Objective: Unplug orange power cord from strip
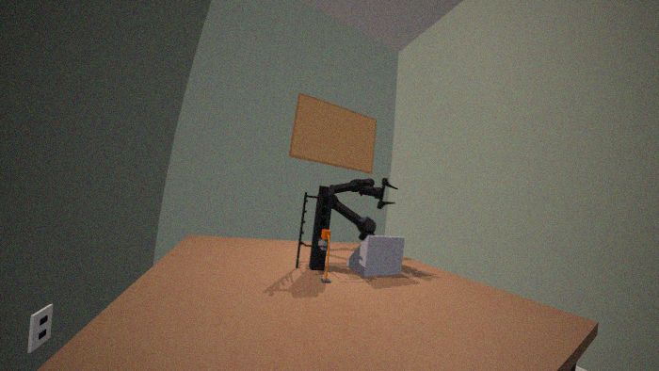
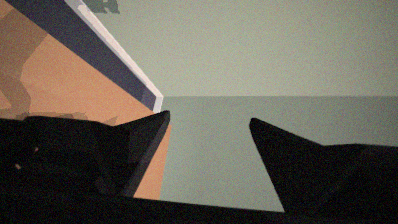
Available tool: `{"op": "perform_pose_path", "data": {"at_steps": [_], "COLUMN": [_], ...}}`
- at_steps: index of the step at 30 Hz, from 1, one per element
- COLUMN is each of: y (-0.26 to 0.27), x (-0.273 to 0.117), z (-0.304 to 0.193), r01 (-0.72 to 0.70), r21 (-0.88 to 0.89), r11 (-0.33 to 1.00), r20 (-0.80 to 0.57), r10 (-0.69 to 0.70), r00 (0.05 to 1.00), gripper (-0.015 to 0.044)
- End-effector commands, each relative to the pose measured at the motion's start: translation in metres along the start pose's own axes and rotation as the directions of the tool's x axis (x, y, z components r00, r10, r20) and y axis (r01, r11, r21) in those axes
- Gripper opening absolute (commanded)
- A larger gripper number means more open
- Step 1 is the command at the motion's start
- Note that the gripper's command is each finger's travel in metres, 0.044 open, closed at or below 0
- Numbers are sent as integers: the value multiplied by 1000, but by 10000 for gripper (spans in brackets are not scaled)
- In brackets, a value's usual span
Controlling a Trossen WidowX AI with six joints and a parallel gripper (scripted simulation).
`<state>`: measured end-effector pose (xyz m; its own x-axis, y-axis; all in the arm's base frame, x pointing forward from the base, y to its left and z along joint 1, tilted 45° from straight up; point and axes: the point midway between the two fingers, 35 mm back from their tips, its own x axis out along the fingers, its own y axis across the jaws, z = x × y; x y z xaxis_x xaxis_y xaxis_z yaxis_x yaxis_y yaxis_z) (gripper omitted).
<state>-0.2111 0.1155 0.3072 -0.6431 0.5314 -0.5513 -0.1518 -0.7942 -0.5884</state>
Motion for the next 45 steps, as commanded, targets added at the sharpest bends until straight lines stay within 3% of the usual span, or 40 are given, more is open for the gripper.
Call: {"op": "perform_pose_path", "data": {"at_steps": [1, 9, 17, 24, 30, 35, 40, 45], "y": [-1, -50, -92, -101, -83, -49, 0, 61], "x": [1, 50, 55, 24, -21, -65, -110, -153], "z": [-1, -81, -196, -301, -382, -442, -486, -513], "r01": [3, 127, 296, 450, 585, 666, 738, 793], "r21": [3, 125, 275, 396, 481, 531, 566, 580], "r11": [1000, 984, 915, 800, 653, 524, 368, 185], "r20": [-9, -411, -754, -890, -870, -762, -585, -362], "r10": [-3, -65, 14, 214, 439, 640, 810, 931], "r00": [1000, 909, 657, 403, 225, 104, 45, 47], "gripper": [374, 164, 160, 160, 160, 160, 160, 160]}}
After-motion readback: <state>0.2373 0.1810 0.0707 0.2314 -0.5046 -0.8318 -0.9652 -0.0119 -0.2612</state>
